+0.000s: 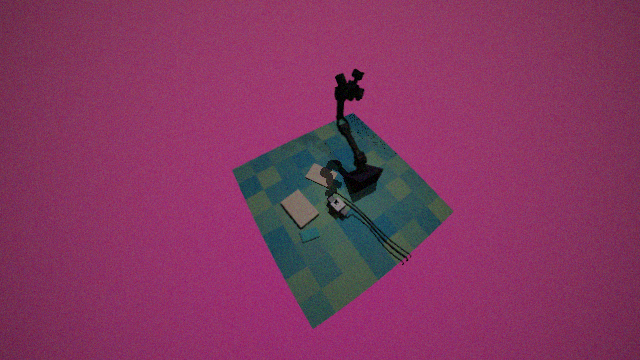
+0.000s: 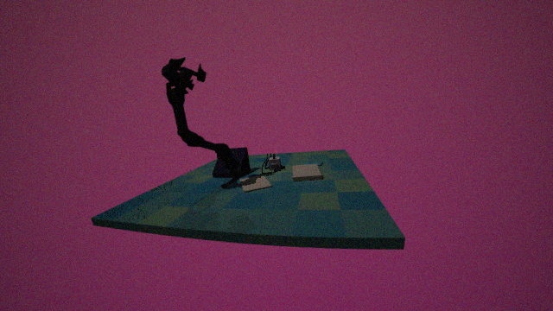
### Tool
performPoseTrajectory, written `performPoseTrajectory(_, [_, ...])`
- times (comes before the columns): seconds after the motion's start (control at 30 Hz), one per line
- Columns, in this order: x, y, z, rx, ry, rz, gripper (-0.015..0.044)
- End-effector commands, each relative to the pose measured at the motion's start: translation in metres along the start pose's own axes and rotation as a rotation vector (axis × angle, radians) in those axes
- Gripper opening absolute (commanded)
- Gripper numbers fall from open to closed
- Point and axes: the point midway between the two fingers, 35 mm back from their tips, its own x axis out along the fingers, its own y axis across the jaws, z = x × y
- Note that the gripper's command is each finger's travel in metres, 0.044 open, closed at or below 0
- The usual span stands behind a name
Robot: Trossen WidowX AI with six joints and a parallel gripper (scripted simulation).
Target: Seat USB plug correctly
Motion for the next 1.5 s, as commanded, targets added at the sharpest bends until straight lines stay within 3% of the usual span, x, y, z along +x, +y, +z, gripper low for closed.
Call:
performPoseTrajectory(0.0, [0.003, 0.003, -0.001, -0.002, 0.006, 0.01, 0.0426])
performPoseTrajectory(0.1, [0.046, 0.056, 0.001, 0.049, 0.03, 0.191, 0.044])
performPoseTrajectory(0.3, [0.084, 0.141, 0.019, 0.204, 0.013, 0.456, 0.044])
performPoseTrajectory(0.5, [0.102, 0.26, 0.041, 0.403, 0.057, 0.812, 0.044])
performPoseTrajectory(0.63, [0.096, 0.339, 0.06, 0.537, 0.107, 1.055, 0.044])
performPoseTrajectory(0.87, [0.043, 0.47, 0.097, 0.771, 0.268, 1.502, 0.044])
performPoseTrajectory(1.1, [-0.053, 0.571, 0.151, 0.926, 0.49, 1.996, 0.044])
performPoseTrajectory(1.3, [-0.156, 0.616, 0.208, 0.937, 0.699, 2.454, 0.044])
performPoseTrajectory(1.47, [-0.176, 0.619, 0.217, 0.923, 0.734, 2.538, 0.044])
